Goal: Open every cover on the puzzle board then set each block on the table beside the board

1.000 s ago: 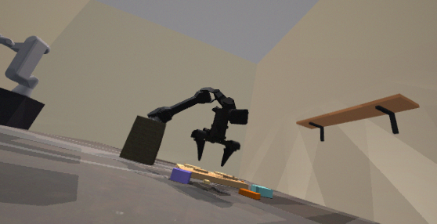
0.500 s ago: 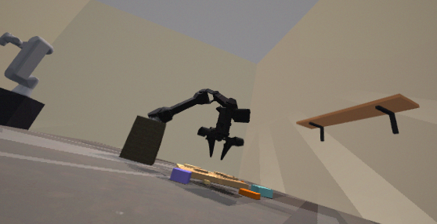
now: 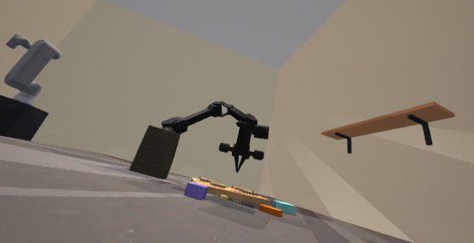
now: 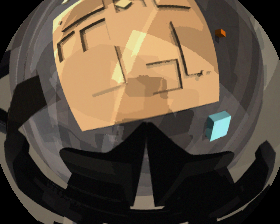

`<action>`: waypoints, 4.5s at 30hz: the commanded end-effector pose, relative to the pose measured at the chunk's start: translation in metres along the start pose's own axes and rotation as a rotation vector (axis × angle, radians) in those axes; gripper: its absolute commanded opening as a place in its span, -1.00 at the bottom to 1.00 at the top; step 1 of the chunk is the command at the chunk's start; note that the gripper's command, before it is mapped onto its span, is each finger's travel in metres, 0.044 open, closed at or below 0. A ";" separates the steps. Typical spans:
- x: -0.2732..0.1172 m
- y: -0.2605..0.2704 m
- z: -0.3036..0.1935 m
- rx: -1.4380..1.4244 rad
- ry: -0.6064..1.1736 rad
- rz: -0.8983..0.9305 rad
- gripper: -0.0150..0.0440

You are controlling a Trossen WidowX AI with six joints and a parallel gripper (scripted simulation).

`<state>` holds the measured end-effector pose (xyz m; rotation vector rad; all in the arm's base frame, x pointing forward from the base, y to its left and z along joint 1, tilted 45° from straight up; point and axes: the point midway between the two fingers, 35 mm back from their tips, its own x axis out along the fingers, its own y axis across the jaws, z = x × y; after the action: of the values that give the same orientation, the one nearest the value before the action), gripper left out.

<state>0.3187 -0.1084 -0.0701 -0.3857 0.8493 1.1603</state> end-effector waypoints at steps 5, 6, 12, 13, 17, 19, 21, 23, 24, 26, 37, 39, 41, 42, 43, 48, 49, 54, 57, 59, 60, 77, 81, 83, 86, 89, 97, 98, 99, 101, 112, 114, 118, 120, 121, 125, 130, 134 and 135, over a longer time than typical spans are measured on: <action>0.000 0.004 0.045 0.151 -0.008 0.000 -0.49; 0.000 0.005 0.050 0.170 -0.009 0.000 -0.49; 0.001 0.010 0.080 0.277 -0.015 0.005 -0.49; 0.001 0.012 0.085 0.295 -0.016 0.006 -0.49; 0.002 0.016 0.107 0.356 -0.022 0.006 -0.49; 0.002 0.018 0.117 0.387 -0.026 0.007 -0.49; 0.002 0.022 0.128 0.418 -0.030 0.009 -0.49; 0.002 0.025 0.139 0.450 -0.033 0.013 -0.49; 0.002 0.027 0.145 0.466 -0.035 0.015 -0.49; 0.002 0.031 0.155 0.499 -0.039 0.021 -0.49; 0.002 0.044 0.183 0.587 -0.049 0.038 -0.49; 0.006 0.044 0.184 0.587 -0.049 0.037 -0.49; 0.012 0.044 0.184 0.587 -0.049 0.037 -0.49; 0.016 0.044 0.184 0.587 -0.049 0.037 -0.49; 0.021 0.044 0.184 0.587 -0.049 0.037 -0.49; 0.045 0.045 0.185 0.587 -0.050 0.038 -0.49; 0.048 0.045 0.185 0.587 -0.051 0.039 -0.49; 0.052 0.045 0.185 0.587 -0.051 0.039 -0.49; 0.054 0.045 0.185 0.587 -0.051 0.039 -0.49; 0.055 0.045 0.185 0.587 -0.051 0.039 -0.49; 0.056 0.045 0.185 0.587 -0.051 0.039 -0.49; 0.065 0.040 0.188 0.587 -0.052 0.039 -0.49; 0.066 0.036 0.189 0.586 -0.052 0.039 -0.49; 0.066 0.036 0.189 0.583 -0.052 0.039 -0.49; 0.066 0.036 0.189 0.581 -0.052 0.039 -0.49; 0.064 0.036 0.189 0.581 -0.052 0.039 -0.49; 0.058 0.036 0.187 0.587 -0.049 0.039 -0.40; 0.055 0.036 0.186 0.587 -0.048 0.038 -0.31; 0.051 0.035 0.186 0.586 -0.048 0.038 -0.22; 0.039 0.035 0.185 0.585 -0.048 0.037 -0.05; 0.003 0.035 0.183 0.581 -0.049 0.037 0.00; 0.006 0.035 0.183 0.581 -0.049 0.037 0.00; 0.017 0.035 0.184 0.581 -0.049 0.037 0.00; 0.023 0.035 0.185 0.581 -0.050 0.037 0.00; 0.026 0.035 0.185 0.581 -0.050 0.037 0.00; 0.036 0.036 0.186 0.581 -0.051 0.038 0.00; 0.037 0.036 0.186 0.581 -0.051 0.038 0.00; 0.037 0.036 0.186 0.581 -0.051 0.038 0.00; 0.037 0.036 0.186 0.581 -0.051 0.038 0.00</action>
<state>0.3626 0.0519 0.0268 0.1298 1.1046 0.9011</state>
